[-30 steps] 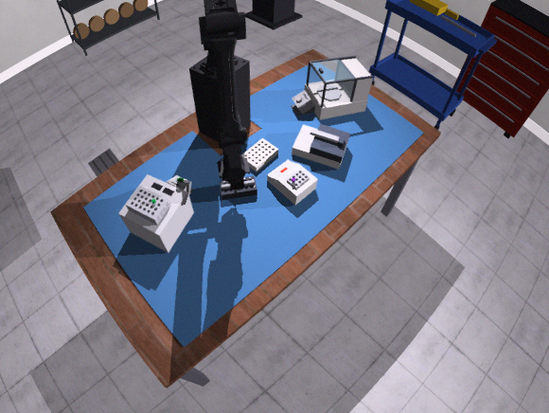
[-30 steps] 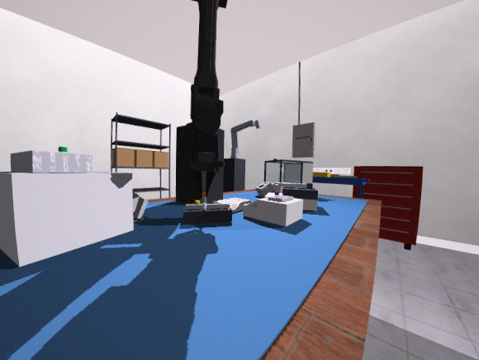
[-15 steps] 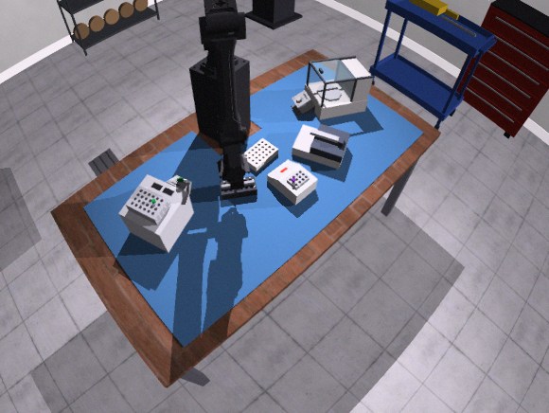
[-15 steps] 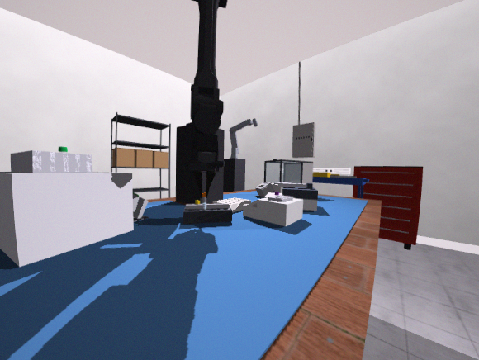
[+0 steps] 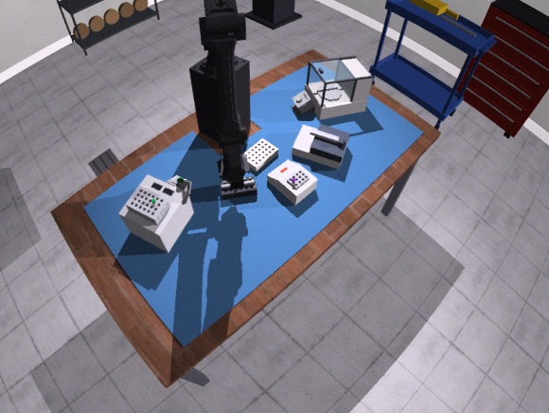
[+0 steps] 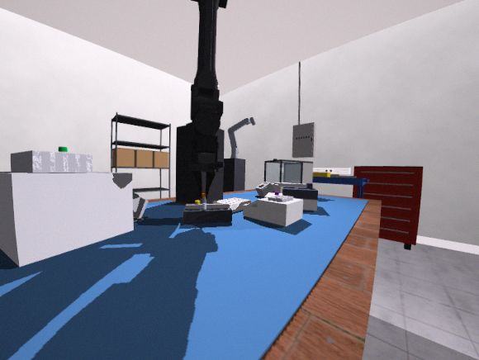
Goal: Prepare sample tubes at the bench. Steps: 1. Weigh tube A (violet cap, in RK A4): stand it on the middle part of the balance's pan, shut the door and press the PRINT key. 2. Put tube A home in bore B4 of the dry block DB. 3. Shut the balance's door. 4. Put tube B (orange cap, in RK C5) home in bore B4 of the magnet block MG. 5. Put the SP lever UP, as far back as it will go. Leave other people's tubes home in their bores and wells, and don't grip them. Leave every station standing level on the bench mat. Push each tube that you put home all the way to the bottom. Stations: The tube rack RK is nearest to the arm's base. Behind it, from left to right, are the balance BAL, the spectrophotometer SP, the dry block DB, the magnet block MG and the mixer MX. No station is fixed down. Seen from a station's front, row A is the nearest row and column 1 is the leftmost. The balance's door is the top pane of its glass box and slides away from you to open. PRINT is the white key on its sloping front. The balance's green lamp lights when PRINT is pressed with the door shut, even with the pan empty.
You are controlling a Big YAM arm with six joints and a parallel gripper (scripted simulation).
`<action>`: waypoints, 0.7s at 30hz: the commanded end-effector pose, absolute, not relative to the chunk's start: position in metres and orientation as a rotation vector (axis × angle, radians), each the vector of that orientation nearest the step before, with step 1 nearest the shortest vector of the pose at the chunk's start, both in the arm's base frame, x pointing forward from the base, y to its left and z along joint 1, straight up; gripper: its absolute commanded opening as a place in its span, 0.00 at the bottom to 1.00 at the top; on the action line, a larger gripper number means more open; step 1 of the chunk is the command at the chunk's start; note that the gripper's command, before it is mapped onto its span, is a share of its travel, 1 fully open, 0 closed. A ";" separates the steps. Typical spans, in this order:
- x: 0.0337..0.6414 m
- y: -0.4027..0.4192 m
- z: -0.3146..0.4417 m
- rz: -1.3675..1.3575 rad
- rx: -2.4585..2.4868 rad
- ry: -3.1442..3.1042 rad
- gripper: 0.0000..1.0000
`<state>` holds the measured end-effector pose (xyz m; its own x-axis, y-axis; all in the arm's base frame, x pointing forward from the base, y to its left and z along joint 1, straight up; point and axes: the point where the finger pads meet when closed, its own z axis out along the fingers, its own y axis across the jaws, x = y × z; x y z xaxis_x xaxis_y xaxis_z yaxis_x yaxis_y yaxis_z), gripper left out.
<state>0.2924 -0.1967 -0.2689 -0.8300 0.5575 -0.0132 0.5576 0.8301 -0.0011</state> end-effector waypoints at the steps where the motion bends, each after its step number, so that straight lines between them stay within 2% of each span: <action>1: 0.285 -0.190 -0.277 0.008 0.928 3.018 0.09; 21: 0.287 -0.190 -0.277 0.008 0.927 3.018 0.09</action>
<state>0.2925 -0.1968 -0.2692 -0.8300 0.5576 -0.0122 0.5577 0.8300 -0.0011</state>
